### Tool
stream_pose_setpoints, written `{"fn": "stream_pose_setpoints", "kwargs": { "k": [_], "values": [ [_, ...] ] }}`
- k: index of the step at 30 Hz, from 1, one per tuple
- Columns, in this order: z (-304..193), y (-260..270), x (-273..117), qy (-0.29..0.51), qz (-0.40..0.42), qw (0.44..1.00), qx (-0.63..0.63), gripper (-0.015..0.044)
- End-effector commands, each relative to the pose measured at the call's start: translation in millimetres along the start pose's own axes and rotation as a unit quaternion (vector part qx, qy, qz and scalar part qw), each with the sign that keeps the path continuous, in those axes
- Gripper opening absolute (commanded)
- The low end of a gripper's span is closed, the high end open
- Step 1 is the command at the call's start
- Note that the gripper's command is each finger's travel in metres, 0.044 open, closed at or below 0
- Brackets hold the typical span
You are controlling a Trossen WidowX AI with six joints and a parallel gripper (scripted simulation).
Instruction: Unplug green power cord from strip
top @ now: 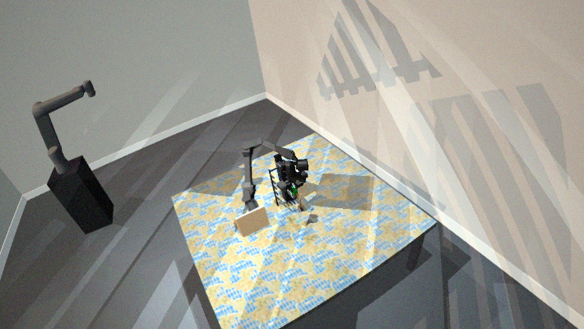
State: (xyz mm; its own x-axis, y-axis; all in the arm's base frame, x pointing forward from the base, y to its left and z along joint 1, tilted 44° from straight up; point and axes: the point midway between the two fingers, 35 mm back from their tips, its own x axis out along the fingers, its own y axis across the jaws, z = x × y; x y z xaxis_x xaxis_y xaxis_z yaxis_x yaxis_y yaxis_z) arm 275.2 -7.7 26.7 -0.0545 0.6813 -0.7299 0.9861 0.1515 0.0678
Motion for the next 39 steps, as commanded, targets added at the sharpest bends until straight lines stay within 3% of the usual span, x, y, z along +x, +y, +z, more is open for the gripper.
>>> {"fn": "stream_pose_setpoints", "kwargs": {
  "k": [1, 2, 11, 37, 39],
  "values": [
    [-0.1, 0.2, -0.2, 0.0, 0.0, 1.0, 0.0, 0.0081],
    [-0.1, 0.2, -0.2, 0.0, 0.0, 1.0, 0.0, 0.0055],
    [0.2, 0.2, -0.2, 0.0, 0.0, 1.0, 0.0, 0.0],
    [38.9, 2.3, -3.1, -0.001, 0.001, 1.0, 0.001, 0.0],
    [32.7, 1.9, -1.7, 0.001, 0.001, 1.0, 0.002, 0.0053]
  ]
}}
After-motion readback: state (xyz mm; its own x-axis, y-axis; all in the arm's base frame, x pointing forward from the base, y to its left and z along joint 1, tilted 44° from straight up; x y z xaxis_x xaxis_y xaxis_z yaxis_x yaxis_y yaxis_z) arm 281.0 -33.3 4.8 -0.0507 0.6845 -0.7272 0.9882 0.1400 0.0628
